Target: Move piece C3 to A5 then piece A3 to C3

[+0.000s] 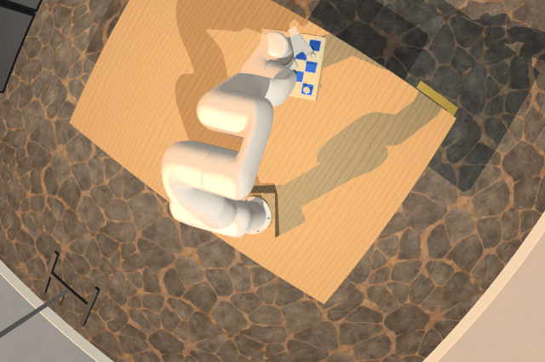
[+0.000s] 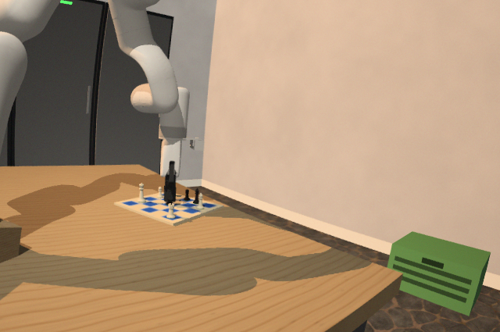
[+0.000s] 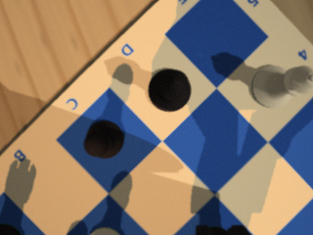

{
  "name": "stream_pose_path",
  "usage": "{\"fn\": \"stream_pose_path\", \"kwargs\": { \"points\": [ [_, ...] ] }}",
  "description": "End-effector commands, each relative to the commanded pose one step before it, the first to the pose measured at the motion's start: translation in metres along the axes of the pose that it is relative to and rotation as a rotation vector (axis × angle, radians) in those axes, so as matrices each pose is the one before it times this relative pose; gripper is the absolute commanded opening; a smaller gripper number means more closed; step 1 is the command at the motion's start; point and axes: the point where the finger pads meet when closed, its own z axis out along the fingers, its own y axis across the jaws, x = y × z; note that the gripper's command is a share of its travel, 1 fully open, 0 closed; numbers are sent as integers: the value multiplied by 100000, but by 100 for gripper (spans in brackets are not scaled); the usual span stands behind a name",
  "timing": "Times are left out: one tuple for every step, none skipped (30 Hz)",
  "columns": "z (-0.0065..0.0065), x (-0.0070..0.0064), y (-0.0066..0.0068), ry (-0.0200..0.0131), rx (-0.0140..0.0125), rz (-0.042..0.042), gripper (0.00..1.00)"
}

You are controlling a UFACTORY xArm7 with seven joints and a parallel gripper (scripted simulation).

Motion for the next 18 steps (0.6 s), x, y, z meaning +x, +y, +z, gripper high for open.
{"fn": "stream_pose_path", "kwargs": {
  "points": [
    [-148,136,-107,334,285,12,0],
    [0,0,0,0,0,0,0],
    [0,0,0,0,0,0,0],
    [0,0,0,0,0,0,0],
    [0,0,0,0,0,0,0],
    [0,0,0,0,0,0,8],
    [0,0,0,0,0,0,8],
    [0,0,0,0,0,0,8],
    [0,0,0,0,0,0,8],
    [0,0,0,0,0,0,8],
    [0,0,0,0,0,0,15],
    [0,0,0,0,0,0,15],
    [0,0,0,0,0,0,15],
    [0,0,0,0,0,0,23],
    [0,0,0,0,0,0,23],
    [0,0,0,0,0,0,23],
    [0,0,0,0,0,0,31],
    [0,0,0,0,0,0,31]
  ]
}}
